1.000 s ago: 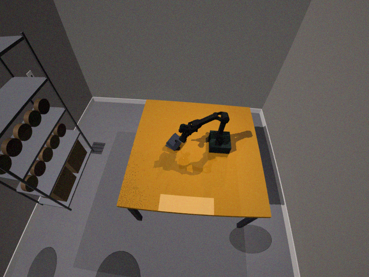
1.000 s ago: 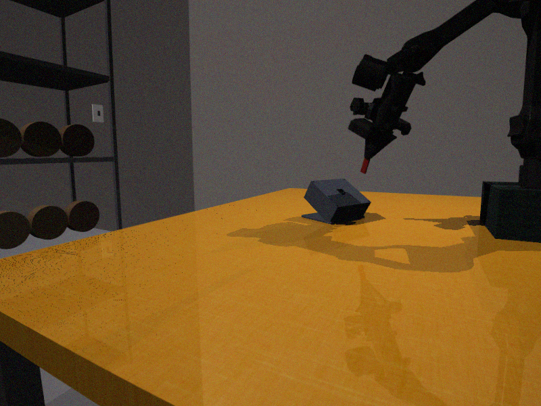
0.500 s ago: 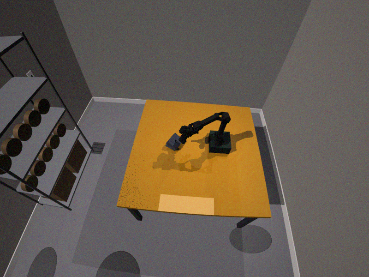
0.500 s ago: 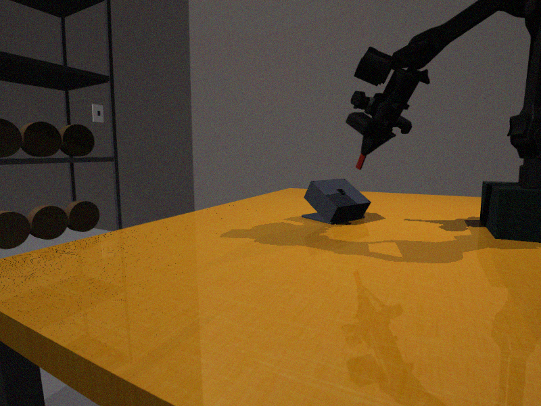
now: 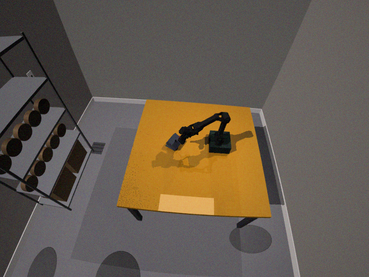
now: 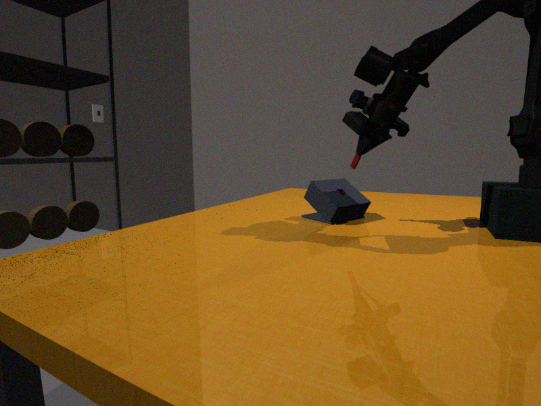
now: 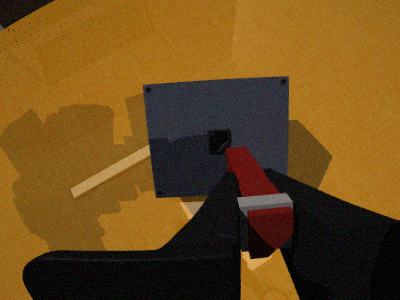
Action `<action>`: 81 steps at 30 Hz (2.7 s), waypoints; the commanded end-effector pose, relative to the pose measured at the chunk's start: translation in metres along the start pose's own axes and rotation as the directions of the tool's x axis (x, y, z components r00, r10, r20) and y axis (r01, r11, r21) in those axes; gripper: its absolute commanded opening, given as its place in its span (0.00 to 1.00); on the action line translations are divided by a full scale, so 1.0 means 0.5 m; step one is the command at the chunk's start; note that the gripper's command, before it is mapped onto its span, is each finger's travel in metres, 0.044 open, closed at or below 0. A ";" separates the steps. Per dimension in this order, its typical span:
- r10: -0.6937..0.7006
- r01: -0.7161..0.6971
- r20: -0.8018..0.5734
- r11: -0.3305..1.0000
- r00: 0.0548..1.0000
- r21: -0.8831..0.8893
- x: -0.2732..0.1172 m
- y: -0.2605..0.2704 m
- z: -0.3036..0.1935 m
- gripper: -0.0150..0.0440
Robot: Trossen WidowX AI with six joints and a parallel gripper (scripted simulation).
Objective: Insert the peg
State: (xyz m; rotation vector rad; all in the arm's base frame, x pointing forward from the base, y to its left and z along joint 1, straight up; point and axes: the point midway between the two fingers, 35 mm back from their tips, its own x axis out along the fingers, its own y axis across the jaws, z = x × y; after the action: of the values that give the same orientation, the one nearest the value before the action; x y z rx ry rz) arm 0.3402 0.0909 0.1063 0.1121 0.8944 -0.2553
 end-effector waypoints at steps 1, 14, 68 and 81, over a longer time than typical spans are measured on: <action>-0.007 0.007 0.001 1.000 1.000 0.006 0.020 0.001 -0.008 0.25; 0.002 -0.002 0.022 1.000 1.000 0.023 0.063 0.009 -0.018 0.25; 0.003 -0.004 0.040 0.999 0.999 0.036 0.123 0.012 -0.026 0.25; 0.003 -0.004 0.041 0.999 0.999 0.036 0.130 0.012 -0.028 0.25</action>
State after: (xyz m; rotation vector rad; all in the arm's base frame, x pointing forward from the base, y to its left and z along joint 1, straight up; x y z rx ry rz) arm 0.3695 0.0885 0.0489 0.1428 0.8475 -0.2707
